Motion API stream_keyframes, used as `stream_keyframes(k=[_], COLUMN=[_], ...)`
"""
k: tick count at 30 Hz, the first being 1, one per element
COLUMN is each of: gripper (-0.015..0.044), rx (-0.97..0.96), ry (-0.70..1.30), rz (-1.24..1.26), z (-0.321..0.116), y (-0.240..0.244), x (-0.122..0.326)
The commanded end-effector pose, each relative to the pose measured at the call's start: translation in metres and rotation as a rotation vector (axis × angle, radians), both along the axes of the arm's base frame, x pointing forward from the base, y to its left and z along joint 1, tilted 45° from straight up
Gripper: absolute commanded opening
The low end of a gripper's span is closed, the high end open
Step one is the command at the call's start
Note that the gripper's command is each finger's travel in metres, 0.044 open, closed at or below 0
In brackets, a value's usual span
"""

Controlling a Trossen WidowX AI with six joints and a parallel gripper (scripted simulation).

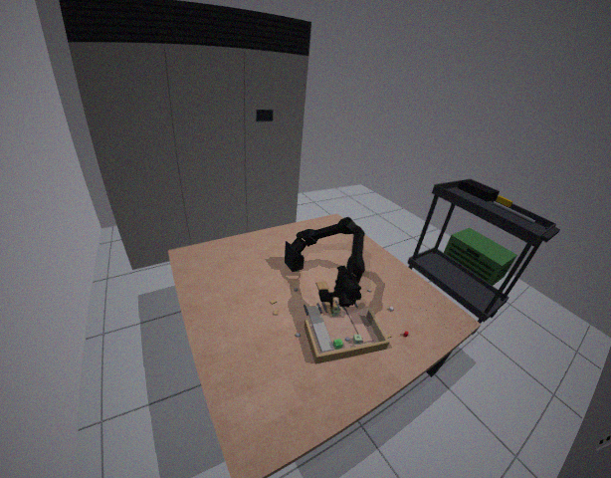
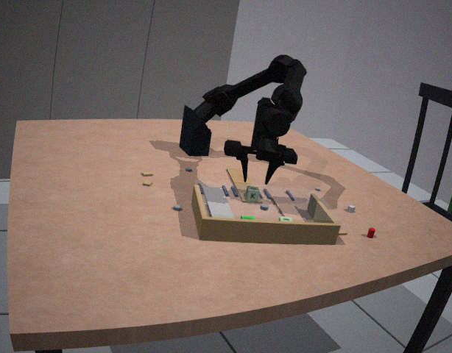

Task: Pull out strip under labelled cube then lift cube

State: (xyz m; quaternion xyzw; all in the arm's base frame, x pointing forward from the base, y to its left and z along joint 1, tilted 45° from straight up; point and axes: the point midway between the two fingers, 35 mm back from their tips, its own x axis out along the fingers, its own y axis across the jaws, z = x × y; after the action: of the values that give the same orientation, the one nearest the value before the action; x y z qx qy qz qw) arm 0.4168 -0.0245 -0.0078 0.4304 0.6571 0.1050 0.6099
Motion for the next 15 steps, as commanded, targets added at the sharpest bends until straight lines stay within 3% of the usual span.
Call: stream_keyframes(k=[1, 15], gripper=[0.0250, 0.0250], rx=[0.002, 0.003], ry=[0.010, 0.010], rz=[-0.004, -0.004], z=[-0.008, -0.024], y=[0.005, 0.021], x=[0.000, 0.002])
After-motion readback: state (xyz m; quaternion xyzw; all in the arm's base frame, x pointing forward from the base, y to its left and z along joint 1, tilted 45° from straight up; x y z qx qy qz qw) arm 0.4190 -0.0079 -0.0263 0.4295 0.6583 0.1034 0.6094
